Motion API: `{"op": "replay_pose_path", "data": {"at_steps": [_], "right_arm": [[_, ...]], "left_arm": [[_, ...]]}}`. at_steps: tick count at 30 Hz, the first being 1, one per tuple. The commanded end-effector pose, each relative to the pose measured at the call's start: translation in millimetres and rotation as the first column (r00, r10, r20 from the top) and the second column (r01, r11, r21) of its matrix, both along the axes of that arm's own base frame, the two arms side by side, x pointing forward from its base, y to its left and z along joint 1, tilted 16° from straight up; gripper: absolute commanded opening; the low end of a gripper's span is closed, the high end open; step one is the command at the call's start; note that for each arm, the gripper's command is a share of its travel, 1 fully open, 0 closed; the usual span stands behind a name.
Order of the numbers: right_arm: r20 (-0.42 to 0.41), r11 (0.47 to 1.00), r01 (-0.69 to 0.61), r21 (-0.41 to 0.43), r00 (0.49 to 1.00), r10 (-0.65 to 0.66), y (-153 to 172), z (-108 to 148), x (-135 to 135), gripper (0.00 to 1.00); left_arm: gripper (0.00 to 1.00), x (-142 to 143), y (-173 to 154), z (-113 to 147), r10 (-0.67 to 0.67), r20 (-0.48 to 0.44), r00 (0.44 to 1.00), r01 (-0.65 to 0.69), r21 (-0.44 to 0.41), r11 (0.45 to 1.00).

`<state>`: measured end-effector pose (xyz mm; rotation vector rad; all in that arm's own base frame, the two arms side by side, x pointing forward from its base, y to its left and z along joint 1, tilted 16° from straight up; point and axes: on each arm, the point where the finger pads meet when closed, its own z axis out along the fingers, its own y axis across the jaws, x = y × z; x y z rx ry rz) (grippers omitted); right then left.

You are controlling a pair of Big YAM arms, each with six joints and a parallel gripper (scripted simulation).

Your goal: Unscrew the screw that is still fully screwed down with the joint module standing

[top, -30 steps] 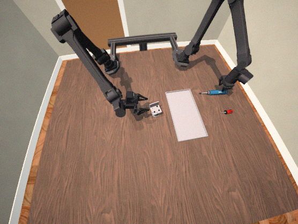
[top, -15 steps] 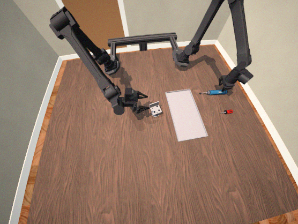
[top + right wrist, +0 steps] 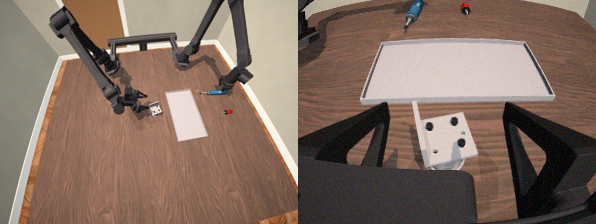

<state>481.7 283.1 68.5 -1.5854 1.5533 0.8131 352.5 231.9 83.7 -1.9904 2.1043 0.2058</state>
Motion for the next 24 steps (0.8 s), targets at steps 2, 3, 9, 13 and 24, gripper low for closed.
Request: {"op": "replay_pose_path", "data": {"at_steps": [2,3,9,13,24], "right_arm": [[0.087,0.999,0.008,-0.046,0.996,-0.004,-11.3,28.5,22.6,0.86],[0.091,0.998,0.01,-0.07,0.996,-0.004,-15.9,25.6,22.5,0.86],[0.111,0.978,0.025,-0.209,0.994,-0.002,-43.0,8.6,21.3,0.86],[0.118,0.967,0.023,-0.254,0.993,0.007,-48.0,2.8,19.1,0.86],[0.108,0.899,-0.012,-0.439,0.992,0.065,-92.4,-10.3,8.3,0.86]], "left_arm": [[0.65,10.0,4.6,12.0,0.003,0.027,1.0,-0.003,0.015,1.0],[0.65,10.0,4.6,12.0,0.003,0.027,1.0,-0.003,0.015,1.0],[0.65,10.0,4.6,12.0,0.003,0.027,1.0,-0.003,0.015,1.0],[0.65,10.0,4.6,12.0,0.003,0.027,1.0,-0.003,0.015,1.0],[0.65,10.0,4.6,12.0,0.003,0.027,1.0,-0.003,0.015,1.0]]}}
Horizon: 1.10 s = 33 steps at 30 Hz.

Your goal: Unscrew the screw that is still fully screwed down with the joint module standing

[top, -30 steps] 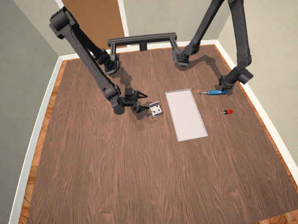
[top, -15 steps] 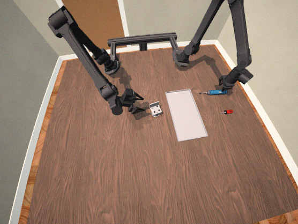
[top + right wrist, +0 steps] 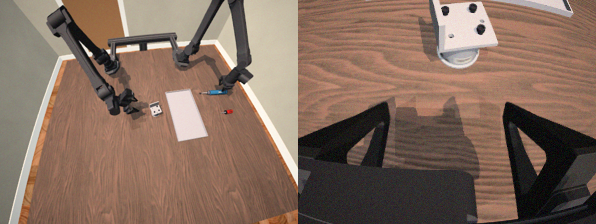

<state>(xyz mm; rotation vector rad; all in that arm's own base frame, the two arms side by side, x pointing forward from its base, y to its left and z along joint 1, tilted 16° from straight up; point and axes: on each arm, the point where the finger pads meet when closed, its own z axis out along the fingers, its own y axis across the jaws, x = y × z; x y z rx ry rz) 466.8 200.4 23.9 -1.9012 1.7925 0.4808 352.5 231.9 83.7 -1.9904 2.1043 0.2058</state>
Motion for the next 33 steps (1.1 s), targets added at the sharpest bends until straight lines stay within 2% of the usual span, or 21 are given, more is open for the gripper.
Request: {"op": "replay_pose_path", "data": {"at_steps": [1,4,9,11,21,26,27,33], "right_arm": [[0.09,0.998,-0.053,-0.044,0.994,0.057,-14.7,32.8,21.6,0.86],[0.084,0.991,-0.069,-0.117,0.993,0.079,-29.8,27.8,16.8,0.86],[0.083,0.989,-0.09,-0.114,0.992,0.1,-19.7,28.1,13.2,0.86],[0.068,0.982,-0.095,-0.162,0.992,0.107,-40.6,27.1,11.3,0.86],[-0.029,0.9,-0.223,-0.375,0.973,0.229,-94.5,23.3,-16.4,0.86],[-0.028,0.897,-0.24,-0.372,0.969,0.247,-85.7,23.4,-18.6,0.86],[-0.045,0.888,-0.244,-0.39,0.968,0.247,-98.9,24.4,-20.1,0.86],[-0.146,0.805,-0.359,-0.473,0.933,0.33,-132.1,31.3,-40.9,0.86]], "left_arm": [[0.65,10.0,4.6,12.0,0.003,0.027,1.0,-0.003,0.015,1.0],[0.65,10.0,4.6,12.0,0.003,0.027,1.0,-0.003,0.015,1.0],[0.65,10.0,4.6,12.0,0.003,0.027,1.0,-0.003,0.015,1.0],[0.65,10.0,4.6,12.0,0.003,0.027,1.0,-0.003,0.015,1.0],[0.65,10.0,4.6,12.0,0.003,0.027,1.0,-0.003,0.015,1.0],[0.65,10.0,4.6,12.0,0.003,0.027,1.0,-0.003,0.015,1.0],[0.65,10.0,4.6,12.0,0.003,0.027,1.0,-0.003,0.015,1.0],[0.65,10.0,4.6,12.0,0.003,0.027,1.0,-0.003,0.015,1.0]]}}
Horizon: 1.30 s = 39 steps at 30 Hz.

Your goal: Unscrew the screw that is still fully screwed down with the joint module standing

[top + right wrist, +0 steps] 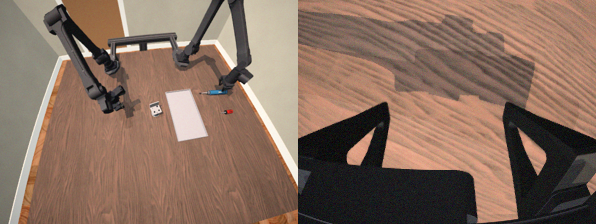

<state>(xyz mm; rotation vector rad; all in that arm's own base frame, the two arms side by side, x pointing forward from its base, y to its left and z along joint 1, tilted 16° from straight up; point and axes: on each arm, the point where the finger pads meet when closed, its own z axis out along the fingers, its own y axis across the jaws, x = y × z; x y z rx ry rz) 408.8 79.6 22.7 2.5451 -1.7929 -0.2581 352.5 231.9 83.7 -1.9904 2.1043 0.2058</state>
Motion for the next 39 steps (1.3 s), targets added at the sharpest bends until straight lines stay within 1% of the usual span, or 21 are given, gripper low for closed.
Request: {"op": "replay_pose_path", "data": {"at_steps": [1,5,11,39], "right_arm": [[0.032,0.996,-0.081,-0.023,0.996,0.082,-16.7,33.7,13.6,0.86],[-0.024,0.984,-0.151,-0.099,0.988,0.149,-38.1,38.3,-0.5,0.86],[-0.024,0.981,-0.171,-0.095,0.985,0.169,-29.2,38.3,-1.5,0.86],[-0.024,0.981,-0.17,-0.095,0.985,0.169,-29.1,38.3,-1.5,0.86]], "left_arm": [[0.65,10.0,4.6,12.0,0.003,0.027,1.0,-0.003,0.015,1.0],[0.65,10.0,4.6,12.0,0.003,0.027,1.0,-0.003,0.015,1.0],[0.65,10.0,4.6,12.0,0.003,0.027,1.0,-0.003,0.015,1.0],[0.65,10.0,4.6,12.0,0.003,0.027,1.0,-0.003,0.015,1.0]]}}
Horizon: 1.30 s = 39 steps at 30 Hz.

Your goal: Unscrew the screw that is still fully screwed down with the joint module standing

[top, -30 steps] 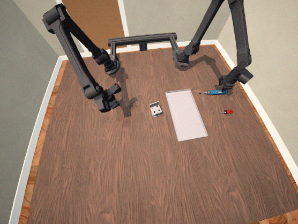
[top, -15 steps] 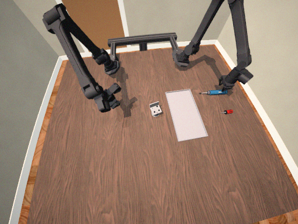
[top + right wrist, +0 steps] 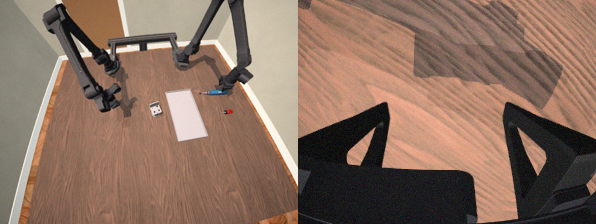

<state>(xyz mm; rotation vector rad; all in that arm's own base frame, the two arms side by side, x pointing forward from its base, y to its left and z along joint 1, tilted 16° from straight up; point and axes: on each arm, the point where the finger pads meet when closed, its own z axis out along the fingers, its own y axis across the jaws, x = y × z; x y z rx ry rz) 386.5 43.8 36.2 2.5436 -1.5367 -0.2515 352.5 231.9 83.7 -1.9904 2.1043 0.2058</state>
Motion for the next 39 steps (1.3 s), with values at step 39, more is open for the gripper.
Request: {"op": "replay_pose_path", "data": {"at_steps": [39], "right_arm": [[0.061,1.0,-0.023,0.011,0.998,0.022,6.7,24.7,20.8,0.86]], "left_arm": [[0.65,39.2,-196.4,7.2,-0.634,-0.012,0.773,0.633,-0.034,0.773]]}}
